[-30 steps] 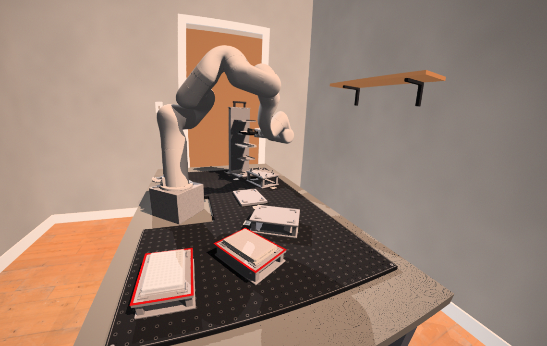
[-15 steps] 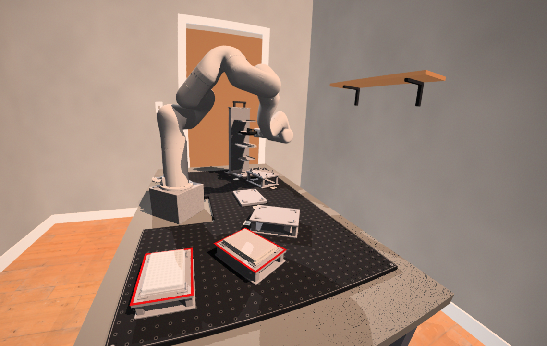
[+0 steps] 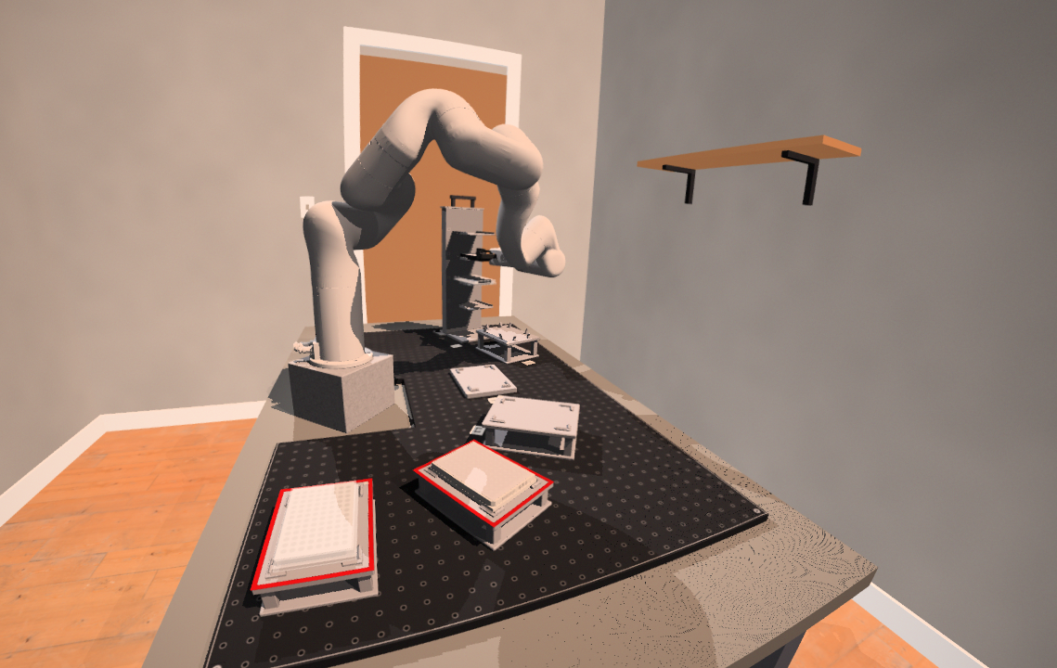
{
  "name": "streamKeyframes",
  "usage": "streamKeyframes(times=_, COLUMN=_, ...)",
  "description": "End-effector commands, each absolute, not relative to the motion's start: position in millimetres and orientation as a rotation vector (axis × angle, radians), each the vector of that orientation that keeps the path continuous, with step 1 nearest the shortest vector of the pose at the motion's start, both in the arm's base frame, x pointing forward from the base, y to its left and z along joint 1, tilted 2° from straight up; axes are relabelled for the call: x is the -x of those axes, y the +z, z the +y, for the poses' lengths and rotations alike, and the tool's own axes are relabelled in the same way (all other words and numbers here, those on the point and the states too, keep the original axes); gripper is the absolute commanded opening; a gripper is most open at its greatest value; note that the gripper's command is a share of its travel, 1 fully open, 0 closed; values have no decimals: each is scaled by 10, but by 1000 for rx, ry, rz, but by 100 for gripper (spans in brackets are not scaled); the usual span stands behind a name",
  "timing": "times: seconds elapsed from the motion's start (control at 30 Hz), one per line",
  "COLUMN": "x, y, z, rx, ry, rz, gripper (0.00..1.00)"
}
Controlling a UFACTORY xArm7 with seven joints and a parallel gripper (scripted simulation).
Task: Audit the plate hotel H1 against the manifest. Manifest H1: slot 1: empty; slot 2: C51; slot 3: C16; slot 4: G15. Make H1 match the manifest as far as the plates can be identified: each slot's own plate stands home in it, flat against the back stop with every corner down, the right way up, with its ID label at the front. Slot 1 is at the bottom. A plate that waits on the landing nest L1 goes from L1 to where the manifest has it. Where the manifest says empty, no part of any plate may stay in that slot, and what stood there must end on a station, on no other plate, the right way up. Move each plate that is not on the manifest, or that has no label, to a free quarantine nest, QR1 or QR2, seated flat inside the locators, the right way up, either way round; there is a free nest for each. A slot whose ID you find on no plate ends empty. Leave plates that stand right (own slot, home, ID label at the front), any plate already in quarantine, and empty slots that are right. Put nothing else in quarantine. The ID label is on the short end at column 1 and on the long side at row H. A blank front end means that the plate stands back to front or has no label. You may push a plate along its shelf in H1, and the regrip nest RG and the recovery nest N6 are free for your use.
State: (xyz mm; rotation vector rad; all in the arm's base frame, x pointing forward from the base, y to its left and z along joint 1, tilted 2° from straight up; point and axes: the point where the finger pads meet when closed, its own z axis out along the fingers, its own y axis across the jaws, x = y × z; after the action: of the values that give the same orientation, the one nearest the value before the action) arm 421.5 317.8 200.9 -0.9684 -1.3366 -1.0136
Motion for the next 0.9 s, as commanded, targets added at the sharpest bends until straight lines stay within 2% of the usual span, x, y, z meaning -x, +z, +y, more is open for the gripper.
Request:
streamKeyframes(times=0.0, x=-4219, y=2023, z=3186, rx=966, ry=-1016, rz=-1339, gripper=0)
streamKeyframes(times=0.87, x=-4188, y=2024, z=3287, rx=966, ry=-1016, rz=-1339, gripper=0)
